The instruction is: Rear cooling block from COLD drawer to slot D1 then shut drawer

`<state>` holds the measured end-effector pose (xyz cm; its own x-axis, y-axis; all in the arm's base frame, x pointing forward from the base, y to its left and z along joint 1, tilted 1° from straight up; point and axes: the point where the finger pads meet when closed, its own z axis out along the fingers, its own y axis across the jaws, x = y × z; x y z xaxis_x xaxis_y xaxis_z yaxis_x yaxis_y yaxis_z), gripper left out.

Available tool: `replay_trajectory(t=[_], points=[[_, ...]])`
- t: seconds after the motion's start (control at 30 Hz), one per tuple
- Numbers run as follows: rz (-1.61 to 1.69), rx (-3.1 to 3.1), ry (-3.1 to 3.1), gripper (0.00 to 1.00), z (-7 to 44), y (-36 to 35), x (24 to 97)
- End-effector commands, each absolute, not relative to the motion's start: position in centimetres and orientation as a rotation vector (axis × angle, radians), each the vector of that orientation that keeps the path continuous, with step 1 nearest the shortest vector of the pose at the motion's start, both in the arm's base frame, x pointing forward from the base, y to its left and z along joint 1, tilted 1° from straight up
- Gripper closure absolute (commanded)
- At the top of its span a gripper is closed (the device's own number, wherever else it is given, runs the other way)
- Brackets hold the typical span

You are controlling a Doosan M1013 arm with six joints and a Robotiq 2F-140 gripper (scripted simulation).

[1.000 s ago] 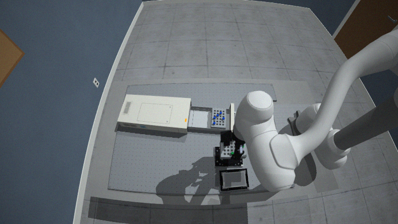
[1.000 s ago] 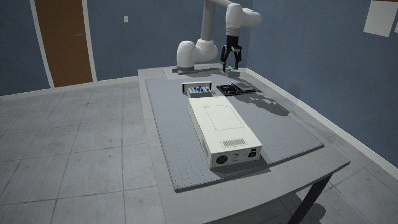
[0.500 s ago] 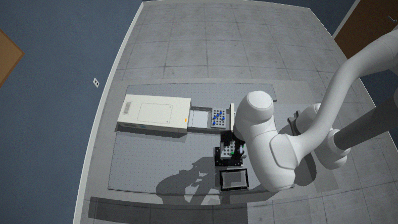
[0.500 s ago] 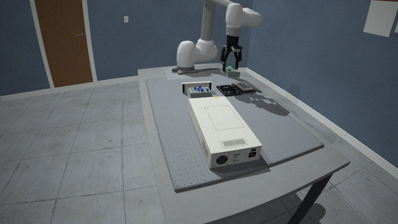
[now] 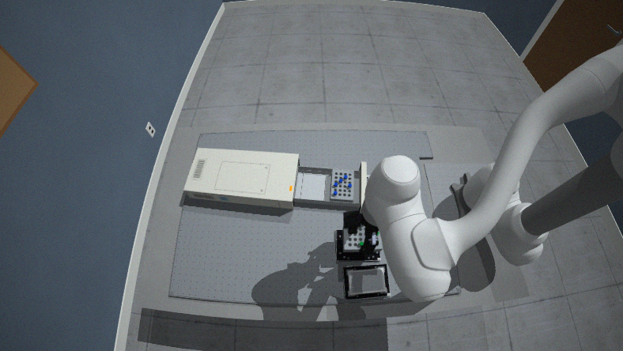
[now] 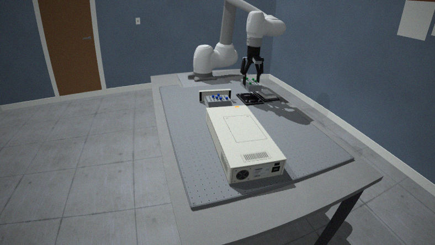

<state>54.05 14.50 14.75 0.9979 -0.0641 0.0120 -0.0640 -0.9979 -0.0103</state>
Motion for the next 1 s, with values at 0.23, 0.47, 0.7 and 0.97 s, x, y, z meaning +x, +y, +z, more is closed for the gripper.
replay_trajectory(t=[0.23, 0.47, 0.7, 0.97], points=[[-0.021, -3.129, 0.1, 0.9, 13.1, 14.5, 54.1], [-0.021, -3.129, 0.1, 0.9, 12.0, 14.5, 54.1], [-0.021, -3.129, 0.1, 0.9, 11.5, 14.6, 54.2], [-0.021, -3.129, 0.1, 0.9, 10.9, 14.6, 54.2]])
